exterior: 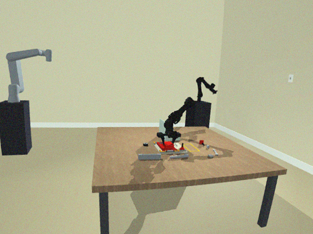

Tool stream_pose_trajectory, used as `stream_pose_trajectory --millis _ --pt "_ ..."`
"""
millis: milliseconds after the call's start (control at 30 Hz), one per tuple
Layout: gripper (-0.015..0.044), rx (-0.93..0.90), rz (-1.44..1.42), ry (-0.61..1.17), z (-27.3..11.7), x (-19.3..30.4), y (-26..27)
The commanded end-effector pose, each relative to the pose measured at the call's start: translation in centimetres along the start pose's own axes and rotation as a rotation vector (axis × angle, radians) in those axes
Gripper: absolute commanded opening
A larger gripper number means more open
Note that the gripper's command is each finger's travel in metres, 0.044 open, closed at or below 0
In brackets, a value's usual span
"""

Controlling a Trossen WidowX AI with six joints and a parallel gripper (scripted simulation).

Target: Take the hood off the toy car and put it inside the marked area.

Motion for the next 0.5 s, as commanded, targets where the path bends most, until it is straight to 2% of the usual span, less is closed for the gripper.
stream_pose_trajectory --millis 0,467 --pt "0.0 0.006 -0.003 -0.003 -0.48 -0.09 -0.05" --pt "0.0 0.006 -0.002 -0.002 -1.4 -0.09 -0.05"
Point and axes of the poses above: the point midway between the two fingers, 35 mm back from their tips, its own z axis out along the fingers, its own y axis across the jaws, x = y × z, the point moved 10 cm from there along -z, back along the fingers, and after that the axes turned 3 degrees about -z, right-handed, at the moved point
